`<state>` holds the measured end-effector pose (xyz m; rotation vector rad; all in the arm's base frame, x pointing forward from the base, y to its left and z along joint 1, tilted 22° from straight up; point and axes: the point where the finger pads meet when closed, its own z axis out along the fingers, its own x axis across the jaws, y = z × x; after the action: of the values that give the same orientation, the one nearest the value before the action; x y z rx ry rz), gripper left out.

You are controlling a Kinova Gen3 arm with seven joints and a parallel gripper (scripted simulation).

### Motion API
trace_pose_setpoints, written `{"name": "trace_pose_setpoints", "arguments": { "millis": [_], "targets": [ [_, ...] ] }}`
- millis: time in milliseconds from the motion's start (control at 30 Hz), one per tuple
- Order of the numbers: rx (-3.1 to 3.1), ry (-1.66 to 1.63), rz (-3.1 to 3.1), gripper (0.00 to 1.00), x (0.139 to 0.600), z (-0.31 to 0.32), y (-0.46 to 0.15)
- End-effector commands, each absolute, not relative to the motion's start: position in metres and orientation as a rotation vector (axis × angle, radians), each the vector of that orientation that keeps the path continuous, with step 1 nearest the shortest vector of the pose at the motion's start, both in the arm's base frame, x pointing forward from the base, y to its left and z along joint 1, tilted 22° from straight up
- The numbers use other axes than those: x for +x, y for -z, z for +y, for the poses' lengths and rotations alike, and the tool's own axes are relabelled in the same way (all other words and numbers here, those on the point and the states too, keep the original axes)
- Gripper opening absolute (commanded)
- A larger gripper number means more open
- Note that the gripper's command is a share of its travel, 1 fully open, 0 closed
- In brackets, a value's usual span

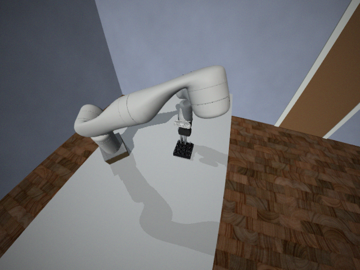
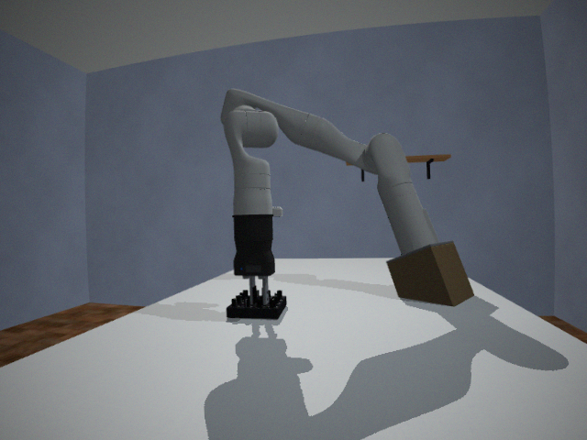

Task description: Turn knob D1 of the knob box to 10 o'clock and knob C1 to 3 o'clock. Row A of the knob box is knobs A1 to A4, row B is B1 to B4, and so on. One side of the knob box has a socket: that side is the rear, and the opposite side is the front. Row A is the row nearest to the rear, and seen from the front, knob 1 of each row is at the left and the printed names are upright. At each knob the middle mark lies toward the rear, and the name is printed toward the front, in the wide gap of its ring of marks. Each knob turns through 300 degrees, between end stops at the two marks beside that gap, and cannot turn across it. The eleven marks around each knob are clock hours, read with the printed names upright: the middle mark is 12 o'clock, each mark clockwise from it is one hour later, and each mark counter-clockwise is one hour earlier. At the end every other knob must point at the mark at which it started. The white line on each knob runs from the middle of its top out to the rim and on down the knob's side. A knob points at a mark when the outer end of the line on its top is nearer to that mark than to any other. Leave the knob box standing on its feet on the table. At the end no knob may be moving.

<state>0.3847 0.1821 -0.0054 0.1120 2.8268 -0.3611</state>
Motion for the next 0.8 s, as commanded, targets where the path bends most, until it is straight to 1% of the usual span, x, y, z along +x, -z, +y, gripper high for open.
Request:
{"name": "trace_pose_setpoints", "arguments": {
  "millis": [0,767],
  "targets": [
    [0.111,0.359,2.826,0.46,0.3849,0.1828,0.0048],
    [0.111,0.359,2.826,0.46,0.3838,0.1838,0.001]
  ]
}}
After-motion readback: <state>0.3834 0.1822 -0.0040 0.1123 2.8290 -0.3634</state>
